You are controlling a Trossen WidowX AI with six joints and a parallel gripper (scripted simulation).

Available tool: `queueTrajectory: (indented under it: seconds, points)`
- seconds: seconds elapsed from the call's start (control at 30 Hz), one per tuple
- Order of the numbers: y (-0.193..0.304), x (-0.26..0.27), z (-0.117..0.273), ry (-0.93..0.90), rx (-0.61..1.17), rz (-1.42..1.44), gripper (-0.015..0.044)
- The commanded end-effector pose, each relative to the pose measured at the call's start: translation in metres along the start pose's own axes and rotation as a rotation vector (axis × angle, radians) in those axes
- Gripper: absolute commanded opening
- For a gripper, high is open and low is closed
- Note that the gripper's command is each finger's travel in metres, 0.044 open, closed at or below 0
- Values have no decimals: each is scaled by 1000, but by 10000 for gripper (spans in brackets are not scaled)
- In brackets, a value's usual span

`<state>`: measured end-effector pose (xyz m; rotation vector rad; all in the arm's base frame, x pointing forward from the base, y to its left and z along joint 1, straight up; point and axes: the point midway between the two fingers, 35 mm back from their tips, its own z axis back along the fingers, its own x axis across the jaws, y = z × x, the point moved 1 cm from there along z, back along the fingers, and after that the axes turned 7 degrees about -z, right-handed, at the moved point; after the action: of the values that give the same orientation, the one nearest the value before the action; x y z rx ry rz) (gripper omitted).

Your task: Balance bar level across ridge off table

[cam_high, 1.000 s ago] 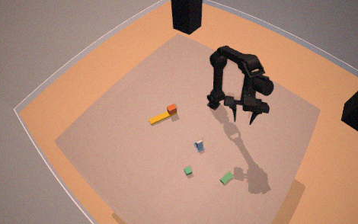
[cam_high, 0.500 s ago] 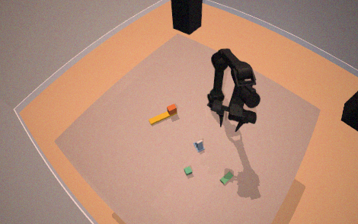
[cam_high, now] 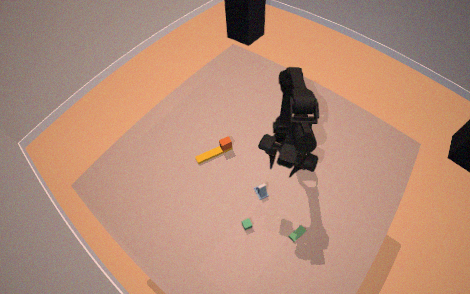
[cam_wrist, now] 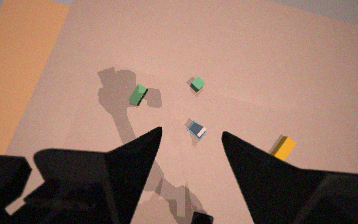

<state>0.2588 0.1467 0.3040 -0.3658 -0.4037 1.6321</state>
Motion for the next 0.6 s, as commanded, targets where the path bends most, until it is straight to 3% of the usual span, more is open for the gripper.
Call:
queueTrajectory:
  seconds: [0.0, 0.57]
  points:
    - [-3, -13, -10, 20, 27, -15, 315]
    - [-14, -78, -44, 107, 116, -148, 315]
